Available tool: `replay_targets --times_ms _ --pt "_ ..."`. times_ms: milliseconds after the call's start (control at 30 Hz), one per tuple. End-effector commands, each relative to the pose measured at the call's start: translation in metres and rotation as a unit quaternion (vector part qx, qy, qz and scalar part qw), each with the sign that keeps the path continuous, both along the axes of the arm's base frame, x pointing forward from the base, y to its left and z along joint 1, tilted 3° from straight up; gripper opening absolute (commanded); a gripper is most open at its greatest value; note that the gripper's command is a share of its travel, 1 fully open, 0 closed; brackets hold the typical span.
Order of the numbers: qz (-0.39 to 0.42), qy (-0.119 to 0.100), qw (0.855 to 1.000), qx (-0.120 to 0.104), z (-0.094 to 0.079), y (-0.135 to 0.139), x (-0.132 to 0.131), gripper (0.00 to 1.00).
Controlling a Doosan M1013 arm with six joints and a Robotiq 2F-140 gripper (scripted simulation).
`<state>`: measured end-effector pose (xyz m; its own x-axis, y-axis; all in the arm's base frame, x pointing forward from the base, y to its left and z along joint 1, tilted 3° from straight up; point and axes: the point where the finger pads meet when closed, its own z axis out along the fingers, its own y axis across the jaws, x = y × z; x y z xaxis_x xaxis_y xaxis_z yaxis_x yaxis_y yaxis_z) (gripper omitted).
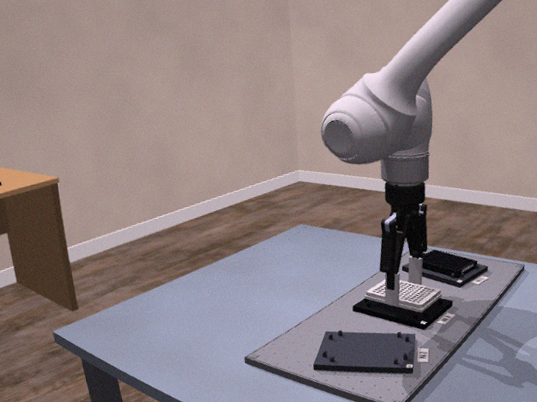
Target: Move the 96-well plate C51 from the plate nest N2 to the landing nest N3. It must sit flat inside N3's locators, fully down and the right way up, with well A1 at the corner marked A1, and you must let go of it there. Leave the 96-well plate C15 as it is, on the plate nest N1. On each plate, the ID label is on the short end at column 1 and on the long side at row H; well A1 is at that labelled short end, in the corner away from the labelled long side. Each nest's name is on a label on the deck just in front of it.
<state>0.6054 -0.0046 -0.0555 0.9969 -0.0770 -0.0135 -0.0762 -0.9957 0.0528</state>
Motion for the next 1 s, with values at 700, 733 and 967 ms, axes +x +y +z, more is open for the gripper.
replay_targets --times_ms 700,733,967 --pt "0.000 0.000 1.000 0.000 -0.0037 -0.0001 -0.0001 0.00" --pt "0.000 0.000 1.000 0.000 -0.0043 -0.0002 -0.0001 0.00" --pt "0.000 0.000 1.000 0.000 -0.0085 -0.0004 -0.0001 0.00"
